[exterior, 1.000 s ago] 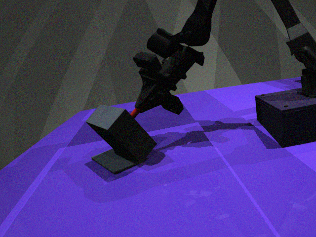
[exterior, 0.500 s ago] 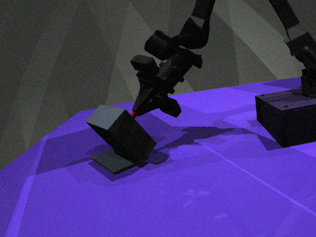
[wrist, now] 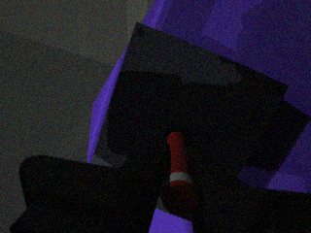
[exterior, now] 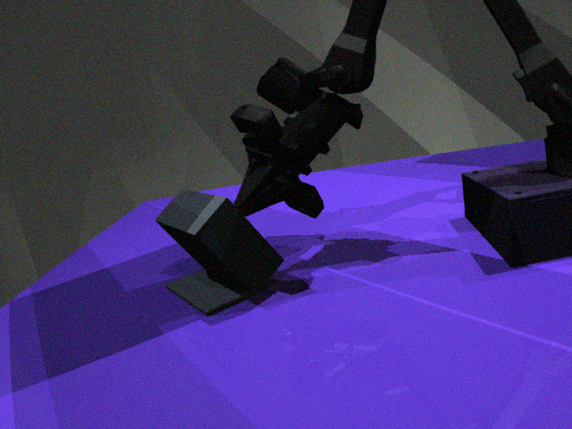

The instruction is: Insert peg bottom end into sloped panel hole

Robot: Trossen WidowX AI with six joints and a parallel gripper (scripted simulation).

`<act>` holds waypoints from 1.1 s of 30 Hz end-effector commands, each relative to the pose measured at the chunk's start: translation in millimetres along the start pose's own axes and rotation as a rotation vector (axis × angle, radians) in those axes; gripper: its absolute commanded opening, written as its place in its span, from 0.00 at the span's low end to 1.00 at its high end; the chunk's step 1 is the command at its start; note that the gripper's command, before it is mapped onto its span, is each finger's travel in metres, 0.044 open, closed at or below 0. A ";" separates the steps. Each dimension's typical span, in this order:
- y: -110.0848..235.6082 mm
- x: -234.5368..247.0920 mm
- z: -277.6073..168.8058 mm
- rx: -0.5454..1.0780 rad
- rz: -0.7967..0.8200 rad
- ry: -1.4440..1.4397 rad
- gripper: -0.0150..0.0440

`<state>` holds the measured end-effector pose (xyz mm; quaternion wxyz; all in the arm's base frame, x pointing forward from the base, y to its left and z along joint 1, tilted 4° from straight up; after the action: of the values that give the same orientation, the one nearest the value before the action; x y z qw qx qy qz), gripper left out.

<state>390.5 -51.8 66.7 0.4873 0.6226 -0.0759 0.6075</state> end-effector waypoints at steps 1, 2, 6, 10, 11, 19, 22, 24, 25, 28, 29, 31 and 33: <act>-3.5 -0.2 0.6 -0.003 -0.002 -0.004 0.25; -4.1 -0.1 0.6 -0.003 -0.002 -0.004 0.25; -6.8 -0.1 0.6 -0.003 -0.002 -0.004 0.25; -8.6 -0.1 0.6 -0.003 -0.001 -0.004 0.25; -9.1 -0.1 0.7 -0.003 -0.001 -0.004 0.25; -9.4 -0.2 -0.3 0.001 0.000 -0.001 0.25; -9.4 -0.2 -0.3 0.001 0.000 -0.001 0.25; -9.4 -0.2 -0.3 0.001 0.000 -0.001 0.25; -9.4 -0.2 -0.3 0.001 0.000 -0.001 0.25; -9.4 -0.2 -0.3 0.001 0.000 -0.001 0.39; -9.4 -0.2 -0.3 0.001 0.000 -0.001 0.43; -9.4 -0.2 -0.3 0.001 0.000 -0.001 0.52; -9.4 -0.2 -0.3 0.001 0.000 -0.001 0.61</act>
<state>396.9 -46.8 61.6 0.4868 0.6235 -0.0758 0.6070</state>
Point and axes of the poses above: the point midway between the two fingers, 35 mm back from their tips, its own y axis back along the fingers, its own x axis across the jaws, z = x × y, the point moved 4 cm from there along y, back along the fingers, and after that the axes turned 8 degrees about -y, right-handed, at the moved point
